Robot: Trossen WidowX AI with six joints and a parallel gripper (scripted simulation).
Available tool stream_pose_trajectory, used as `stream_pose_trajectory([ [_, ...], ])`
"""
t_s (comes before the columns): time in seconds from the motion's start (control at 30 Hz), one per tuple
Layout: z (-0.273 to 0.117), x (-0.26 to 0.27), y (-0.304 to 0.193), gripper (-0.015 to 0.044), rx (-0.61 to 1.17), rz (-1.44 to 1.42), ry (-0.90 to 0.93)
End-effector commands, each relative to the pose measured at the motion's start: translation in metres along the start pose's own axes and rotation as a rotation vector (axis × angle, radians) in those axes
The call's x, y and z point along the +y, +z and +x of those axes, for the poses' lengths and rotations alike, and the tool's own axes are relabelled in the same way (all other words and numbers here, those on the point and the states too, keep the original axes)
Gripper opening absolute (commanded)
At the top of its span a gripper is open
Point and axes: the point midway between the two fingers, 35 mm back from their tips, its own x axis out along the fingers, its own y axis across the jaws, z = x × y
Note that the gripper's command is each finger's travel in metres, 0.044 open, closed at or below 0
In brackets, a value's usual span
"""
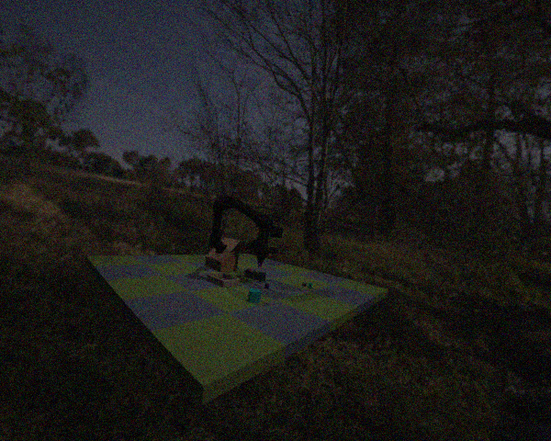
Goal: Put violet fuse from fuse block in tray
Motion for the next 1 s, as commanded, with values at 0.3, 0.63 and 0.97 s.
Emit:
stream_pose_trajectory([
  [0.3,-0.007,0.002,0.041,0.0000,0.021,0.003,0.003],
  [0.63,-0.007,-0.007,0.106,0.0000,0.029,0.002,0.007],
  [0.97,-0.006,-0.029,0.168,0.0000,0.019,0.003,0.006],
])
